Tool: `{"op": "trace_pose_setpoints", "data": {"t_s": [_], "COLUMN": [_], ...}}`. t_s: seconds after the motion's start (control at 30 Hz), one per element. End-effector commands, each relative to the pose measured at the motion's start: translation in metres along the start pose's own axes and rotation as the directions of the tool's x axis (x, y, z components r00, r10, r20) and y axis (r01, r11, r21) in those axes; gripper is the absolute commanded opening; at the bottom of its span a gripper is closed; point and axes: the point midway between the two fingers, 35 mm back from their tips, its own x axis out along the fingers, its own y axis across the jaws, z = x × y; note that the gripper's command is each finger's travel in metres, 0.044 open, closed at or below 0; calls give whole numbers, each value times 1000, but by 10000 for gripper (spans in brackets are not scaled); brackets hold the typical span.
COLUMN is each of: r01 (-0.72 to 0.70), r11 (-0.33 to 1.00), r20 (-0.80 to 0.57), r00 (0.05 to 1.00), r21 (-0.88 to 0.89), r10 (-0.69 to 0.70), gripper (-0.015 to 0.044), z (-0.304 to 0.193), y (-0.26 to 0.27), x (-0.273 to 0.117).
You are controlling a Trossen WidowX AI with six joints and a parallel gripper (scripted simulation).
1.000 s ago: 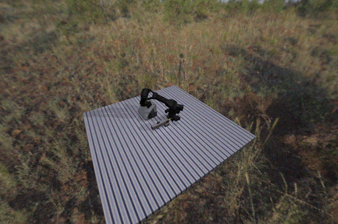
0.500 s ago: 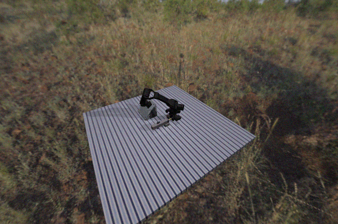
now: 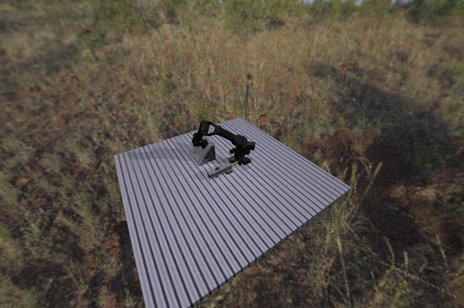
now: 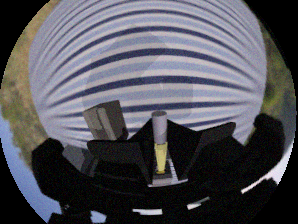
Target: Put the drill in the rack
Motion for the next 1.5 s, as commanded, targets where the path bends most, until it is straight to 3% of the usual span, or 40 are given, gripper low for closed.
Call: {"op": "trace_pose_setpoints", "data": {"t_s": [0.0, 0.77, 1.47], "r01": [6, 7, 7], "r11": [1000, 1000, 1000], "r20": [8, 11, 11], "r00": [1000, 1000, 1000], "r21": [4, 4, 4], "r10": [-6, -7, -7], "gripper": [0, 0, 0], "z": [7, 42, 36], "y": [-3, -2, -1], "x": [-3, -5, -12]}}
